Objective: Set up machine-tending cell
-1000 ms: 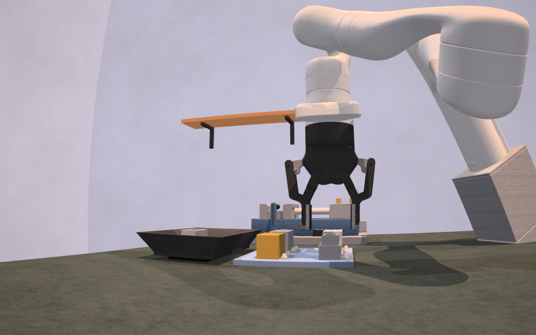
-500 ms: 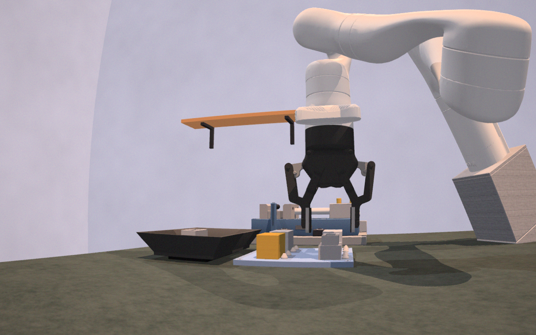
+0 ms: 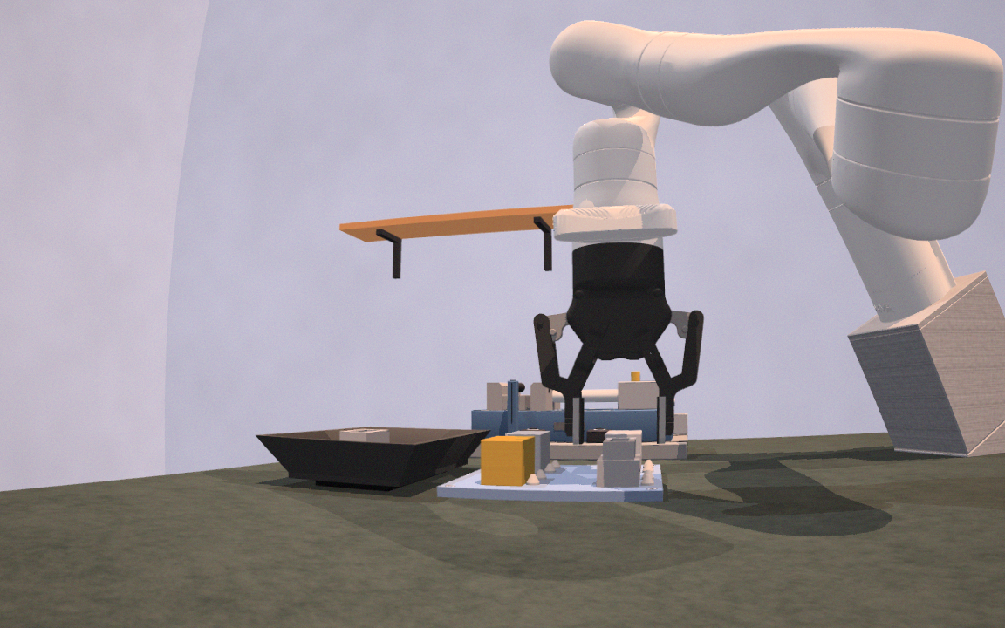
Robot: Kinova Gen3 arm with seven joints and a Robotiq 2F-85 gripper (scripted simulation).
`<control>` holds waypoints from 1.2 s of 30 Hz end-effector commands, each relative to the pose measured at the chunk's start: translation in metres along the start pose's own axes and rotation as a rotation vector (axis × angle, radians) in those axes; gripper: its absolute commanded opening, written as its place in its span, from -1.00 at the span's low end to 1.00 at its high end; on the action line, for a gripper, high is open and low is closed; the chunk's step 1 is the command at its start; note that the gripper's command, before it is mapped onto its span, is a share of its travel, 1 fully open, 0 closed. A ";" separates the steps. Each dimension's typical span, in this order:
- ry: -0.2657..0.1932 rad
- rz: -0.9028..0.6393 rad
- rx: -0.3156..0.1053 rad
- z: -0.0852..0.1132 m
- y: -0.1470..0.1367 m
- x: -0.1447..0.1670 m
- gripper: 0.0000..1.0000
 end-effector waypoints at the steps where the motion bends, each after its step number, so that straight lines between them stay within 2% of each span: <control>1: -0.001 0.001 0.000 -0.001 0.000 0.000 0.34; 36: -0.001 0.001 -0.001 -0.004 0.000 0.000 0.34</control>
Point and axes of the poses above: the point where the finger pads meet when closed, its own z axis back along the fingers, its own y axis across the jaws, x = y × z, the point moved 9 cm from there along z, back along the fingers, and after that the axes turned 10 degrees about -z, right-handed, at the moved point
